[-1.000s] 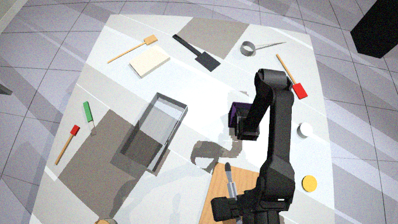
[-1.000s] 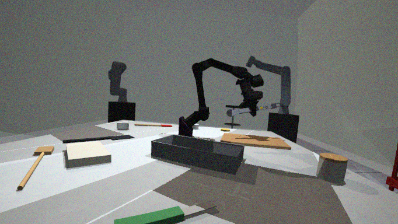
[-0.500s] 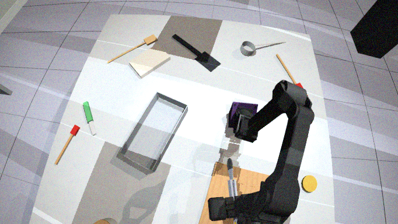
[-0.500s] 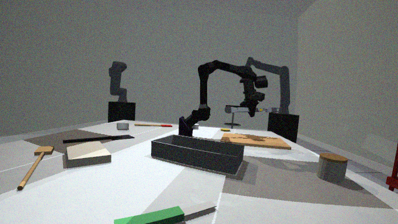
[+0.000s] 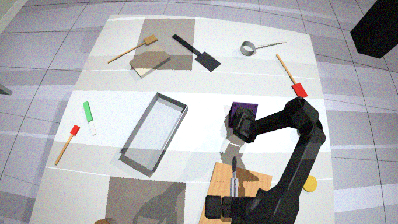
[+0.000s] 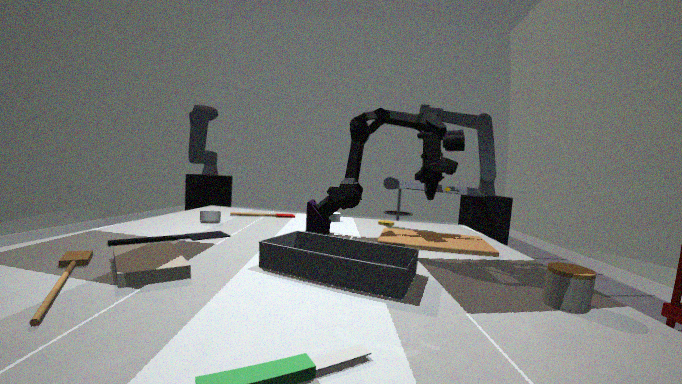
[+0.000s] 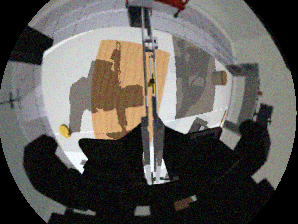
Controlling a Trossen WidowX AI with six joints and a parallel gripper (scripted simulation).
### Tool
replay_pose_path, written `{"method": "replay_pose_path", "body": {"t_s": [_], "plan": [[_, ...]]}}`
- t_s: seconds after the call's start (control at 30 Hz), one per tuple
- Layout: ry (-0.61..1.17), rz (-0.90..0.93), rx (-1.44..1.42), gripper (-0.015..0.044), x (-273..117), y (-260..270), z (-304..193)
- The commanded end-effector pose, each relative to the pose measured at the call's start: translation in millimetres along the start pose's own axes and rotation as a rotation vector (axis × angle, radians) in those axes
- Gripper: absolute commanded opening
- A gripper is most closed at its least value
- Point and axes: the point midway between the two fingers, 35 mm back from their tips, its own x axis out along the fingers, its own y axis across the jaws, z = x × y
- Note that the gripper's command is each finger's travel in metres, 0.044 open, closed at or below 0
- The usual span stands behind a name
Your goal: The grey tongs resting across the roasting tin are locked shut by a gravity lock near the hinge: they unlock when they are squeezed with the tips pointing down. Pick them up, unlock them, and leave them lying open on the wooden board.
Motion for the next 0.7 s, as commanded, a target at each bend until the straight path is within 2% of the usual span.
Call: {"method": "replay_pose_path", "body": {"t_s": [0.0, 0.67], "plan": [[0.006, 0.021, 0.024, -0.0150, -3.4, -0.5, 2.3], [0.026, 0.143, 0.225, -0.0150, -10.9, -8.2, 12.0]]}}
